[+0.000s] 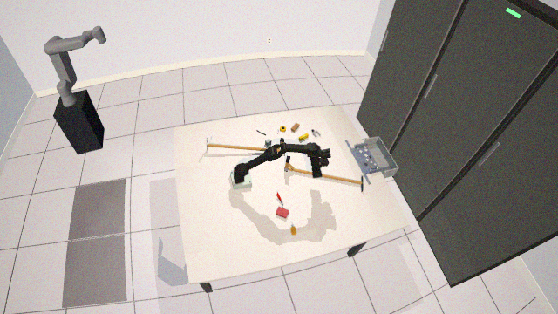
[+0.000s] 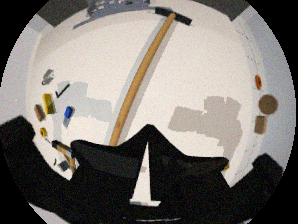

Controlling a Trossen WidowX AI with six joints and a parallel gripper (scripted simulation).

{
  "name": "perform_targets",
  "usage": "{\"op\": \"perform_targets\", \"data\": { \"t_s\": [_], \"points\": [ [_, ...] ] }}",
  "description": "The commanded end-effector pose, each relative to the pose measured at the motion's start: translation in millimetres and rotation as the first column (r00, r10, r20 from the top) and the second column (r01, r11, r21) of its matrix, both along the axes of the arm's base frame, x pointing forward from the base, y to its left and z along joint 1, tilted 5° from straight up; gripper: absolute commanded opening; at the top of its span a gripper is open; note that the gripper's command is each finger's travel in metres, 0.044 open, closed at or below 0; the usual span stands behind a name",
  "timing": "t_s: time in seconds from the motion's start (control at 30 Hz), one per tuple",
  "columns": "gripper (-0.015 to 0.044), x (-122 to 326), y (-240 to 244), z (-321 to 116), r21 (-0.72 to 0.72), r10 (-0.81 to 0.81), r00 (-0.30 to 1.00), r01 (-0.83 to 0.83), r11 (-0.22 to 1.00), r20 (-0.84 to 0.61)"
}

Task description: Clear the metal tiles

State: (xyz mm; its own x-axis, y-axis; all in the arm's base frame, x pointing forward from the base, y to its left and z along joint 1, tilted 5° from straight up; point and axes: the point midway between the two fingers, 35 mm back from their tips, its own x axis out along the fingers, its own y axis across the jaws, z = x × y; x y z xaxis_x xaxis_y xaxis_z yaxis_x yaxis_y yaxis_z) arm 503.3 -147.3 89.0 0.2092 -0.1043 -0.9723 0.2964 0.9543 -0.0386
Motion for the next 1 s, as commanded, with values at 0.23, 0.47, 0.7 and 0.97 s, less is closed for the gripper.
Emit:
{"op": "perform_targets", "data": {
  "t_s": [0.23, 0.47, 0.7, 0.97],
  "points": [
    [0.0, 1, -1, -31, 0.01, 0.006, 1.0, -0.006, 1.0, -0.02],
    [0.0, 2, -2, -50, 0.012, 0.007, 1.0, -0.006, 1.0, -0.027],
    [0.0, 2, -2, -68, 0.014, 0.008, 0.999, -0.007, 1.0, -0.035],
    [0.0, 0, -3, -89, 0.016, 0.009, 0.999, -0.008, 1.0, -0.044]
  ]
}}
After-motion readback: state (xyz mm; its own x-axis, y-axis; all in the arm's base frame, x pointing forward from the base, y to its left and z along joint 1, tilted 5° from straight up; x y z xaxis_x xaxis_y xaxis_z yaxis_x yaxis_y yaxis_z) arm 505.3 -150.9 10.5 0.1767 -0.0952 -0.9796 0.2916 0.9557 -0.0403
